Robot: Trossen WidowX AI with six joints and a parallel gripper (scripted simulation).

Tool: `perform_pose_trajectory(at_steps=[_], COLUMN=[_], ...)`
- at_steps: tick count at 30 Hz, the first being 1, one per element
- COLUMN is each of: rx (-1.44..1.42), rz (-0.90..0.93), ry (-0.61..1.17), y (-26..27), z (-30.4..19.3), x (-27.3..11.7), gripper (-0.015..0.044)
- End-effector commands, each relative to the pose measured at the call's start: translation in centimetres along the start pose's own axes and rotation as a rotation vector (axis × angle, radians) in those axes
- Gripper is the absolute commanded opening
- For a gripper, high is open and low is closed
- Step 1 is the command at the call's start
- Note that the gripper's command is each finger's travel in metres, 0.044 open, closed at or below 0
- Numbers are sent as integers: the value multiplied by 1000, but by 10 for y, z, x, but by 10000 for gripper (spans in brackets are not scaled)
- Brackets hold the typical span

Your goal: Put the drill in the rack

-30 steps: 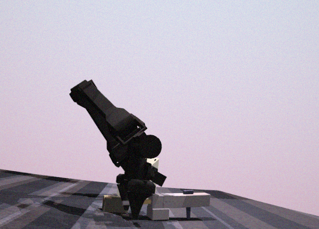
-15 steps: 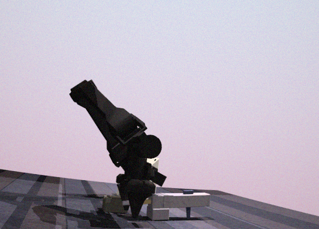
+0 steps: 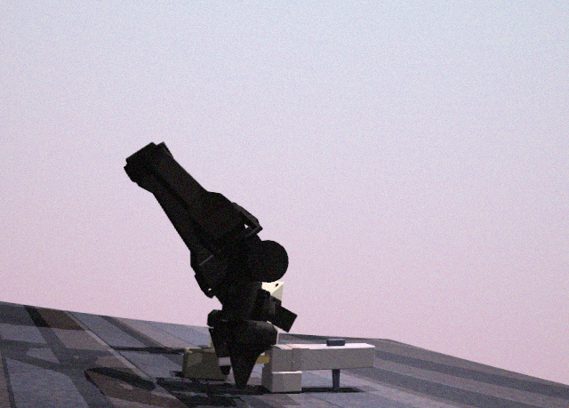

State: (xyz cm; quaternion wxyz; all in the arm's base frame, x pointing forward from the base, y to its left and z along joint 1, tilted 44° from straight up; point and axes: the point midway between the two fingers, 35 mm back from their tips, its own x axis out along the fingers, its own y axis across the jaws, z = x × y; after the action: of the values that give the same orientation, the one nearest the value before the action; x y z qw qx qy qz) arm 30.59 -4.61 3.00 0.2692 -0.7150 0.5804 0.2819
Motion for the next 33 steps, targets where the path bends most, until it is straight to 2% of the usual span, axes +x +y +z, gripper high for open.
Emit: perform_pose_trajectory(at_steps=[1,32,33], rx=[-1,-1,0], rz=[6,6,0], ry=[-3,-3,0], y=[2,2,0], z=[2,2,0], x=[2,2,0], gripper=[440,440,414])
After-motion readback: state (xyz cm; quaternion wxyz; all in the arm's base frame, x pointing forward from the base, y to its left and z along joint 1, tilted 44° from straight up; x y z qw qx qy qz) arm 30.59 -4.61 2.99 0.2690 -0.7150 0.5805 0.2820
